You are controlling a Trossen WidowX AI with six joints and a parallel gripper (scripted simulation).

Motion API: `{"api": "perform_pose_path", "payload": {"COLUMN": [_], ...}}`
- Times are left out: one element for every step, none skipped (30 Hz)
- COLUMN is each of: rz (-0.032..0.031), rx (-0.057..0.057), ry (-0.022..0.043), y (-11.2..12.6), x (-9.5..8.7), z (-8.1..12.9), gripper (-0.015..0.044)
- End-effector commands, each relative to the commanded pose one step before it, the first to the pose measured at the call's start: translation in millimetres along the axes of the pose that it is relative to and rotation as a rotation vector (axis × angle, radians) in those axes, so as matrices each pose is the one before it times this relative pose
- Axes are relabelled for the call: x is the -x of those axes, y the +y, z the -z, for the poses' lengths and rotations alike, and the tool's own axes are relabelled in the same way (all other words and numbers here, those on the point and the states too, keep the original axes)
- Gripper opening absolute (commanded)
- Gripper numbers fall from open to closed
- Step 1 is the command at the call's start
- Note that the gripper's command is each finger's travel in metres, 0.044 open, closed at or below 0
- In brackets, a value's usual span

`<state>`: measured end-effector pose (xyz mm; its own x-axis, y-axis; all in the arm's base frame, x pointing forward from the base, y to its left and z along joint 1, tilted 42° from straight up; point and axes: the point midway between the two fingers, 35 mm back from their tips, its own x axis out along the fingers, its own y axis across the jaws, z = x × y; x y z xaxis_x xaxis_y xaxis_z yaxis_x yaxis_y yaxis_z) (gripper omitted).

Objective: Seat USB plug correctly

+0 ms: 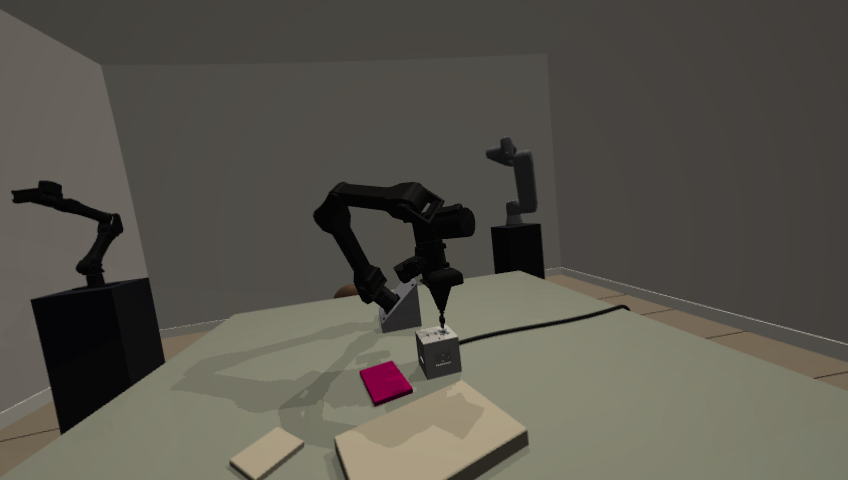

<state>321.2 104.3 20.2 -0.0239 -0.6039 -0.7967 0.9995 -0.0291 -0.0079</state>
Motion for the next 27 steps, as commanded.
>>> {"api": "perform_pose_path", "payload": {"rz": [0.00327, 0.00001, 0.00001, 0.00001, 0.00001, 0.00001, 0.00001, 0.00001, 0.00001, 0.00001, 0.00001, 0.00001, 0.00001, 0.00001, 0.00001, 0.00001, 0.0, 0.0, 0.0, 0.0, 0.0, 0.0, 0.0, 0.0, 0.0, 0.0, 0.0], "rx": [0.0028, -0.0001, -0.0001, -0.0001, -0.0001, -0.0001, -0.0001, -0.0001, -0.0001, -0.0001, -0.0001, -0.0001, -0.0001, -0.0001, -0.0001, -0.0001, 0.0, 0.0, 0.0, 0.0, 0.0, 0.0, 0.0, 0.0, 0.0, 0.0, 0.0], "ry": [0.00581, 0.00075, 0.00075, 0.00075, 0.00075, 0.00075, 0.00075, 0.00075, 0.00075, 0.00075, 0.00075, 0.00075, 0.00075, 0.00075, 0.00075, 0.00075, 0.00016, 0.0, 0.0, 0.0, 0.0, 0.0, 0.0, 0.0, 0.0, 0.0, 0.0], "y": [-0.26, 0.01, 0.01, 0.01, 0.01, 0.01, 0.01, 0.01, 0.01, 0.01, 0.01, 0.01, 0.01, 0.01, 0.01, 0.01, 0.0, 0.0, 0.0, 0.0, 0.0, 0.0, 0.0, 0.0, 0.0, 0.0, 0.0], "x": [-1.18, -0.12, -0.12, -0.12, -0.12, -0.12, -0.12, -0.12, -0.12, -0.12, -0.12, -0.12, -0.12, -0.12, -0.12, -0.12, -0.12, -0.12, -0.12, -0.12, -0.12, -0.12, -0.12, -0.12, -0.12, -0.12, -0.12], "z": [-0.08, 0.04, 0.04, 0.04, 0.04, 0.04, 0.04, 0.04, 0.04, 0.04, 0.04, 0.04, 0.04, 0.04, 0.04, 0.04, 0.0, -0.01, -0.01, -0.01, -0.01, -0.01, -0.01, -0.01, -0.01, -0.01, -0.01], "gripper": [0.0, 0.0, 0.0, 0.0, 0.0, 0.0, 0.0, 0.0, 0.0, 0.0, 0.0, 0.0, 0.0, 0.0, 0.0, 0.0, 0.0, 0.0, 0.0, 0.0, 0.0, 0.0, 0.0, 0.0, 0.0, 0.0, 0.0]}}
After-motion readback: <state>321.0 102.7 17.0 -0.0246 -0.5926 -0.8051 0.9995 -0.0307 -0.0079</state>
